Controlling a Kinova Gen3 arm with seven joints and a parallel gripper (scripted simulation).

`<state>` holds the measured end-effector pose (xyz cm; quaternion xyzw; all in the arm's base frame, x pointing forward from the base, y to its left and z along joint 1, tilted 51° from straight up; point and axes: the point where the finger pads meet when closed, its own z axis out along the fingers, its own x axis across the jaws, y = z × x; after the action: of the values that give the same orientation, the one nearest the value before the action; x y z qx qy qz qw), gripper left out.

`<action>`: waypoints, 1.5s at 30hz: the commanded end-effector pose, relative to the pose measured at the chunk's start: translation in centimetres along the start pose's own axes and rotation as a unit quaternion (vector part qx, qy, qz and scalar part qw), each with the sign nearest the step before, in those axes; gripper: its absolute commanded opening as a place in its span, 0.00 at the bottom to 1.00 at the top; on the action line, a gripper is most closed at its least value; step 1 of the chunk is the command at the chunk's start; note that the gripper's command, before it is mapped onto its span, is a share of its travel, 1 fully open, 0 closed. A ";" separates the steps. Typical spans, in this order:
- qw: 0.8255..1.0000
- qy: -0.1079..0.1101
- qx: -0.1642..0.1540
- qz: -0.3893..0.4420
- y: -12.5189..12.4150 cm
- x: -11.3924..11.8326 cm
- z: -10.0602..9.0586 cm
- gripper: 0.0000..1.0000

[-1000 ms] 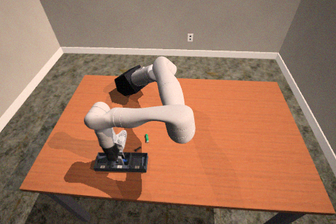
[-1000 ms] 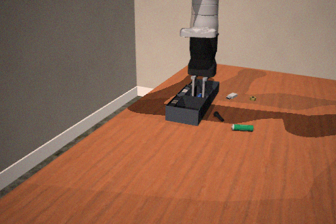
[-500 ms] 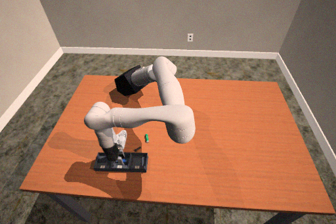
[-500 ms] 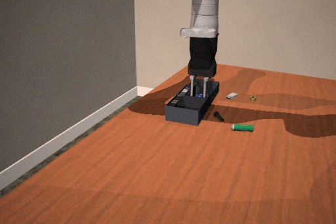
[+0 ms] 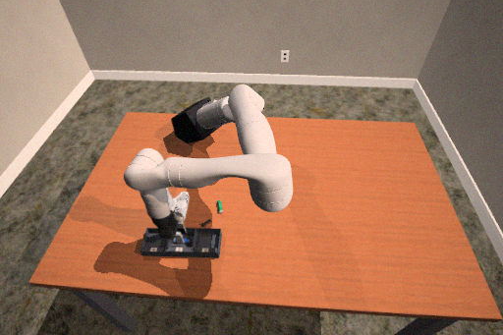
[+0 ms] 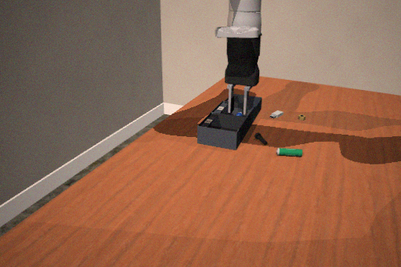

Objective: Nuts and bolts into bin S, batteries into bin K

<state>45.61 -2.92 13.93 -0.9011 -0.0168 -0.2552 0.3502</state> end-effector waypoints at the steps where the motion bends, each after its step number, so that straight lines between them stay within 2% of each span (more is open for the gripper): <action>1: 1.000 0.003 -0.002 0.000 0.1 0.2 -0.5 0.60; 10: 1.000 0.003 -0.002 0.000 0.1 0.2 -1.5 0.60; 14: 1.000 0.003 -0.002 0.000 0.1 0.2 -3.1 0.60; 23: 1.000 0.003 -0.002 0.000 0.1 0.2 -3.1 0.60; 29: 0.989 0.003 -0.002 -0.150 -3.0 -3.7 -3.5 0.60; 36: 0.965 -0.008 -0.002 -0.261 -6.6 -8.3 -3.9 0.60; 38: 0.965 -0.008 -0.002 -0.261 -6.6 -8.3 -3.9 0.60; 39: 0.951 -0.005 -0.001 -0.310 -7.1 -8.9 -4.0 0.60; 45: 0.912 -0.012 0.000 -0.410 -10.2 -12.8 -4.4 0.60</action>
<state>31.42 2.94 15.87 -0.8421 -0.3464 -0.3372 0.2390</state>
